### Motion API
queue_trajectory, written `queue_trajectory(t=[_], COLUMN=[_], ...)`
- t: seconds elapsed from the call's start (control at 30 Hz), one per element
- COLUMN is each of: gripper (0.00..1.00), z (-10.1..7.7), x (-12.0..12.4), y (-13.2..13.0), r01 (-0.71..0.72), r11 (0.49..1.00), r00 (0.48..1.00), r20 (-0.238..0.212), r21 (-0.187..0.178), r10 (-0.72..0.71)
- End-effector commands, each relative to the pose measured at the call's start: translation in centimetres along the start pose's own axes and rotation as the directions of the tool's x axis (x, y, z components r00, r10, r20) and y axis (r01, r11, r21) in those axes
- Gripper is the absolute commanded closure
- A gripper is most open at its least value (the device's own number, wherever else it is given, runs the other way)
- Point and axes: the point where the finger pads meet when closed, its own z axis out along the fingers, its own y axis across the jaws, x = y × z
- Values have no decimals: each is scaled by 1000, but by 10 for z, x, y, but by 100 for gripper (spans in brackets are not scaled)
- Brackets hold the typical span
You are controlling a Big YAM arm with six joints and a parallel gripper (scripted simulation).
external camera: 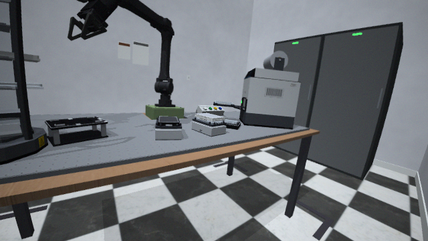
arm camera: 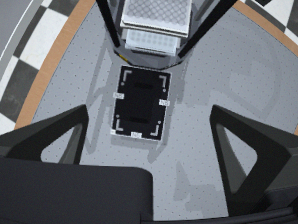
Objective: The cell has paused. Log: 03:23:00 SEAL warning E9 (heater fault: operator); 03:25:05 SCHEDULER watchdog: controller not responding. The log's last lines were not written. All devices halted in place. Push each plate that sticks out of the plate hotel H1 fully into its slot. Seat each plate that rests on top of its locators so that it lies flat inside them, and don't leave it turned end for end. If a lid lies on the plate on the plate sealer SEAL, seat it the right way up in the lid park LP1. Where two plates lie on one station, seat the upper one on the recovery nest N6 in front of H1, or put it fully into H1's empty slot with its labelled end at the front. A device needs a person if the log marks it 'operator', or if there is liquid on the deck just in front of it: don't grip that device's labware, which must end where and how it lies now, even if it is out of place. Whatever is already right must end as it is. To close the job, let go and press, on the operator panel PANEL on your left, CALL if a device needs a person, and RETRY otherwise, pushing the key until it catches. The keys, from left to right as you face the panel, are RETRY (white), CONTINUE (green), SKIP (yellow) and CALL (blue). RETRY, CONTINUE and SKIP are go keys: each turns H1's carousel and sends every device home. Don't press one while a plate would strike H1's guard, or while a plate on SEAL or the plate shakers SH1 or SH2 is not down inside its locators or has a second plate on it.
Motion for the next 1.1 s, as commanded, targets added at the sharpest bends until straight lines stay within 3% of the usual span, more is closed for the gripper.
queue_trajectory(t=[0.0, 0.13, 0.2, 0.63, 0.83, 0.87, 0.9, 1.07], gripper=[0, 0, 0, 0, 0, 0, 0, 0], z=[-16, -16, -16, -17, -4, -4, -16, -16], x=[-12, -12, -12, -12, -9, -9, -22, -22], y=[8, 8, 8, 8, 1, 1, 4, 4], r01=[-43, -72, -72, -160, -168, -168, -168, -168], r11=[999, 997, 997, 987, 985, 985, 986, 986], r00=[991, 974, 974, 866, 875, 875, 866, 866], r20=[128, 215, 215, 482, 465, 465, 481, 481], r21=[-15, -6, -6, 11, 27, 26, 15, 15], r10=[45, 72, 72, 135, 136, 136, 140, 140])
